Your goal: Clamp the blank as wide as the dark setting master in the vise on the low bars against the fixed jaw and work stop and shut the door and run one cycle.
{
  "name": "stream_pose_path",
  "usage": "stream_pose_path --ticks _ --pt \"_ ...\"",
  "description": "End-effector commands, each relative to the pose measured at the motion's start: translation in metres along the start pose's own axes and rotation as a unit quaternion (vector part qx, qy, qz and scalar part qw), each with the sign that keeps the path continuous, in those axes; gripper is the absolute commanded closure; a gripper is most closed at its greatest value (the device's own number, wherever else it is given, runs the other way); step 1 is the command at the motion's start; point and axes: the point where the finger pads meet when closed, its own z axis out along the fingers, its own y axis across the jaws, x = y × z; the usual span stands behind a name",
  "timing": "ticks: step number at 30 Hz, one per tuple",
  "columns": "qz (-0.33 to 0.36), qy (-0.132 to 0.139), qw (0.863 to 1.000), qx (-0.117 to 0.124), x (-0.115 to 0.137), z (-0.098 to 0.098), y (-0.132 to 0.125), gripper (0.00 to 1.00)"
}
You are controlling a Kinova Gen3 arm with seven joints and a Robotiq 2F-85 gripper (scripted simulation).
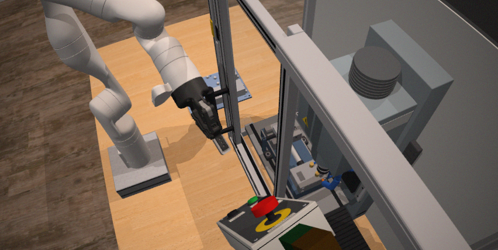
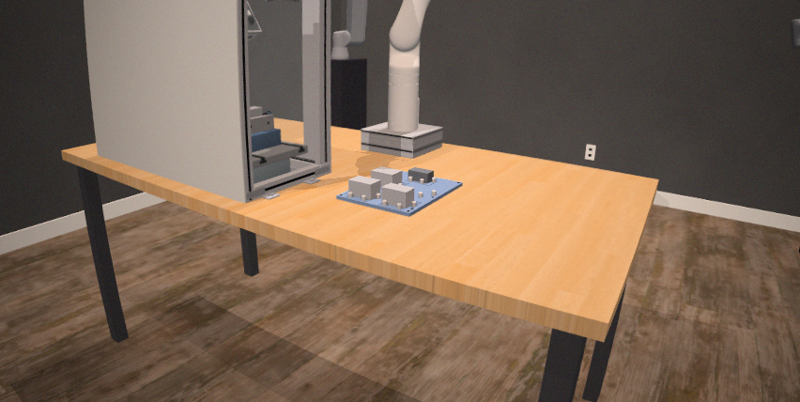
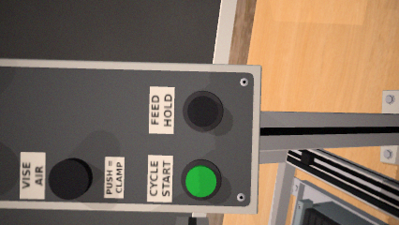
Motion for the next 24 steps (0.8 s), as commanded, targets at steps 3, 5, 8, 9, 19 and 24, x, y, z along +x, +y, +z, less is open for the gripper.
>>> stream_pose_path --ticks 3,5,8,9,19,24 --pt "0.004 0.004 1.0 -0.005 0.003 0.019 0.003 0.9" --pt "0.004 0.004 1.0 -0.005 0.003 0.019 0.003 0.9" --pt "0.004 0.004 1.0 -0.005 0.003 0.019 0.003 0.9" --pt "0.004 0.004 1.0 -0.005 0.003 0.019 0.003 0.9" --pt "0.004 0.004 1.0 -0.005 0.004 0.044 0.003 0.9" --pt "0.004 0.004 1.0 -0.005 0.004 0.044 0.003 0.9"
